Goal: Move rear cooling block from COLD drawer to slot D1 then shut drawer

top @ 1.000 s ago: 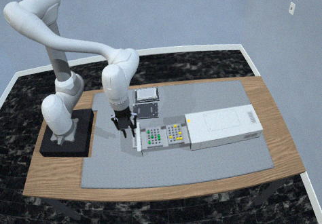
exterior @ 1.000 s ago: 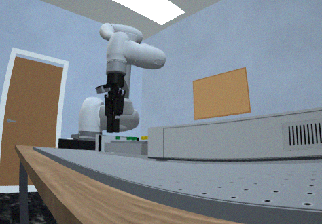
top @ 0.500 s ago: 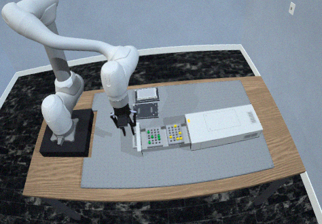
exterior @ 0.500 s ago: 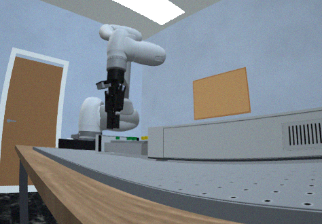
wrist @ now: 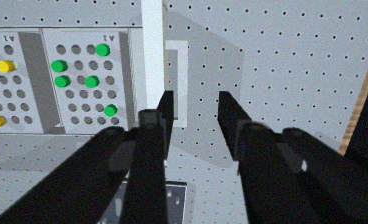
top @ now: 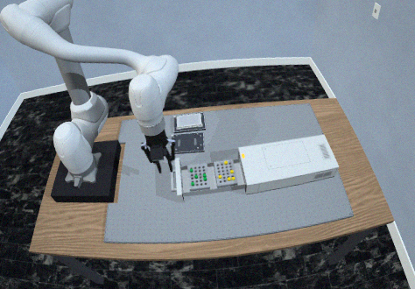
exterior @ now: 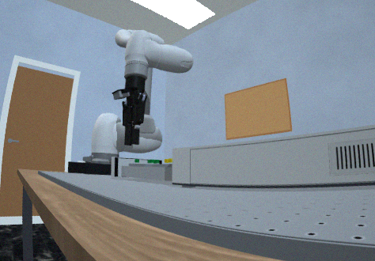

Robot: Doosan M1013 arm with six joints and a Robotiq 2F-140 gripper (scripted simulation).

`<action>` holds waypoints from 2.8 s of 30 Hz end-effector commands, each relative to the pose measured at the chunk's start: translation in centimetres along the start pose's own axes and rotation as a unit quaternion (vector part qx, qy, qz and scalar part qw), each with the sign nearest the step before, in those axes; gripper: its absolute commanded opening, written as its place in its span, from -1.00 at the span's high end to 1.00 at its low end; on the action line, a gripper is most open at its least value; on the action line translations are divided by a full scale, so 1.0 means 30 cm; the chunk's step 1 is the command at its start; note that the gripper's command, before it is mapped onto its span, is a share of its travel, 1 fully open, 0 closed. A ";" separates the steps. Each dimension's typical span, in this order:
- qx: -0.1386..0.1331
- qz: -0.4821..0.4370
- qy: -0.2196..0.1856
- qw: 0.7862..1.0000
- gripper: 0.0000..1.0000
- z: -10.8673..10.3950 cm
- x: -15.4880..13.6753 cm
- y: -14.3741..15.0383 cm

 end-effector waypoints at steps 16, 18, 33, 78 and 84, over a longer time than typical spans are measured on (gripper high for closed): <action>0.001 0.000 0.000 1.000 0.32 -0.071 0.001 -0.002; 0.001 0.000 0.000 1.000 0.32 -0.080 0.001 -0.002; 0.001 0.000 0.000 1.000 -0.32 -0.093 0.033 -0.132; 0.001 0.000 0.000 1.000 -0.32 -0.080 0.171 -0.686; 0.001 0.000 0.000 1.000 -0.32 -0.078 0.184 -0.737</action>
Point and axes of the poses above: the point where the finger pads meet when closed, its own z axis out along the fingers, its own y axis across the jaws, x = y × z, the point moved 4 cm from there along -z, back along the fingers, and after that the axes turned 14 degrees about -z, right-handed, at the moved point
